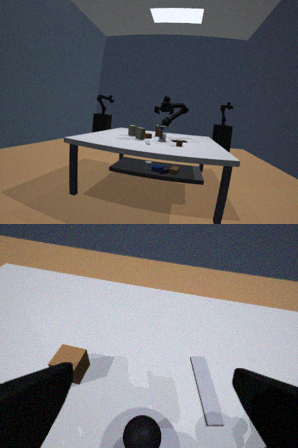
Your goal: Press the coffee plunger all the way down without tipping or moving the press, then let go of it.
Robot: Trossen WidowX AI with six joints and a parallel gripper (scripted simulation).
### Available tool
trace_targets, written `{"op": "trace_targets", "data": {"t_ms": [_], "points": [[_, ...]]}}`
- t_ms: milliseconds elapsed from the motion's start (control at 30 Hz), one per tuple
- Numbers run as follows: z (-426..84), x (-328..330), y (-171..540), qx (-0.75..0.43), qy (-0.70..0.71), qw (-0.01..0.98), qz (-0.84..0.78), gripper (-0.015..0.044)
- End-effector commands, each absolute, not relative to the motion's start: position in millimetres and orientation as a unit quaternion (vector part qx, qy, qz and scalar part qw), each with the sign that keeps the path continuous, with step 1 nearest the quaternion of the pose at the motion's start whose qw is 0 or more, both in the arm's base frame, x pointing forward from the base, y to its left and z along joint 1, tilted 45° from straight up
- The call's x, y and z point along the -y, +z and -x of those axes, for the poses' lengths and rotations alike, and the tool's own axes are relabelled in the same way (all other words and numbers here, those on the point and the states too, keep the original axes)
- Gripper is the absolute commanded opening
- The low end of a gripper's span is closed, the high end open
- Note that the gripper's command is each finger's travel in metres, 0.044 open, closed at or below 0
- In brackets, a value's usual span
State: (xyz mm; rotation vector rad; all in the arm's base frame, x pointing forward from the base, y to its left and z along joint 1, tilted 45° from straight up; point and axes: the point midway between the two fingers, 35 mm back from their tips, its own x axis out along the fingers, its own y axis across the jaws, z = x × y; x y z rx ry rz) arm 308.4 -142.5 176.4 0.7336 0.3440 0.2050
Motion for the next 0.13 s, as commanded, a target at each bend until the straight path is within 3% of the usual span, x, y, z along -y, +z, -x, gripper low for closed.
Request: {"op": "trace_targets", "data": {"t_ms": [0,100], "points": [[-306.5,141.2,179.2,-0.167,0.104,0.914,-0.354,0.044],[-306.5,141.2,179.2,-0.167,0.104,0.914,-0.354,0.044]]}}
